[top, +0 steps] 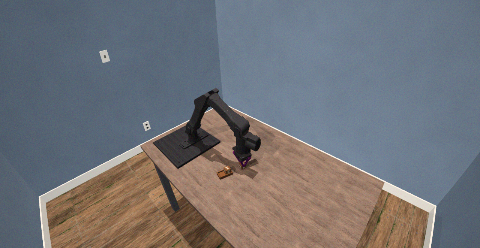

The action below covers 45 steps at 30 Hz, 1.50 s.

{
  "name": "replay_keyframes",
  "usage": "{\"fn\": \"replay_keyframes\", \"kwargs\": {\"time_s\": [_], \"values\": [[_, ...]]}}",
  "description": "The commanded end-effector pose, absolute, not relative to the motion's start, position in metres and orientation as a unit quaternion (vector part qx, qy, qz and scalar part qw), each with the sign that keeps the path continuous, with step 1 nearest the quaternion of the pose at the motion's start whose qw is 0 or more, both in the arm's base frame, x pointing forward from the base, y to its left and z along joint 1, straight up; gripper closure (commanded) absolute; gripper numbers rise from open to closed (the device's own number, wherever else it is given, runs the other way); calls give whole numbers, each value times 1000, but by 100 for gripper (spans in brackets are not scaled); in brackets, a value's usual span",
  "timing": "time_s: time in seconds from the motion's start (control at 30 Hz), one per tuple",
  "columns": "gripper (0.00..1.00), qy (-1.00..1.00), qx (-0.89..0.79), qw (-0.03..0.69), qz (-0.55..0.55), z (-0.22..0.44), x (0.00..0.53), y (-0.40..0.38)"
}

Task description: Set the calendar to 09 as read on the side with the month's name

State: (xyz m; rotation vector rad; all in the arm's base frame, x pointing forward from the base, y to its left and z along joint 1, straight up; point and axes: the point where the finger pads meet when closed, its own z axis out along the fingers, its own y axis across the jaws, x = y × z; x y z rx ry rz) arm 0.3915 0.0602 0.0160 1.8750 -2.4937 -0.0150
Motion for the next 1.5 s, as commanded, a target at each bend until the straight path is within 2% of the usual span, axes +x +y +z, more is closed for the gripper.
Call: {"fn": "replay_keyframes", "kwargs": {"time_s": [0.0, 1.47], "values": [[53, -799, 601, -3, 2, 18, 398, 61], [53, -799, 601, -3, 2, 6, 398, 61]]}}
